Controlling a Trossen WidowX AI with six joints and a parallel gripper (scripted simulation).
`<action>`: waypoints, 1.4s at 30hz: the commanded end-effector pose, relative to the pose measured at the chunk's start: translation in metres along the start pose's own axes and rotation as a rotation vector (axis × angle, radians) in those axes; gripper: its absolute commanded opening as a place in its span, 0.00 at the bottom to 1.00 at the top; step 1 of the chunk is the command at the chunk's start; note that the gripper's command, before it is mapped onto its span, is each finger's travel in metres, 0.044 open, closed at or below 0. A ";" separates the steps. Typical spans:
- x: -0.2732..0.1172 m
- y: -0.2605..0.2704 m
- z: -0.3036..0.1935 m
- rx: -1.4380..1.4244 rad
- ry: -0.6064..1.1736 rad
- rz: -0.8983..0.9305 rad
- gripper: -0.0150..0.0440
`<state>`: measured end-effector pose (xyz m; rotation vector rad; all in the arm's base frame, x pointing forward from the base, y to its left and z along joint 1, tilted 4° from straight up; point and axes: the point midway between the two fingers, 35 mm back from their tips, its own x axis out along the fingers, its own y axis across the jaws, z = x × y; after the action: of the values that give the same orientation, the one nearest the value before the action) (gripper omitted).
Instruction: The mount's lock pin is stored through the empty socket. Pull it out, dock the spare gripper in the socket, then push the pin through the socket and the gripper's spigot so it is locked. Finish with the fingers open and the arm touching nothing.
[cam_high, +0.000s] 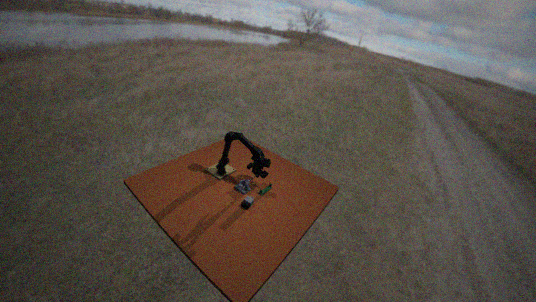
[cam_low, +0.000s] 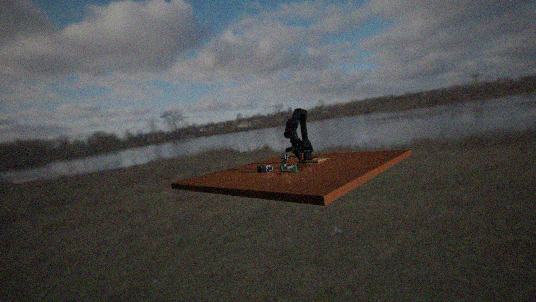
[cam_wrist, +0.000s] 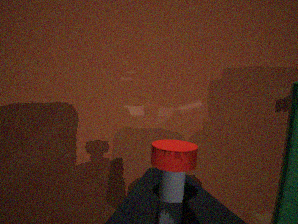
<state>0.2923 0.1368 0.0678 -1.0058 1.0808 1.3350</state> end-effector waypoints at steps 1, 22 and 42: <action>0.001 0.000 0.004 0.002 0.005 0.000 0.25; 0.000 0.000 0.020 0.001 0.009 -0.004 0.25; -0.015 0.001 0.030 -0.003 0.008 -0.001 0.25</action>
<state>0.2919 0.1630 0.0815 -1.0134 1.0882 1.3353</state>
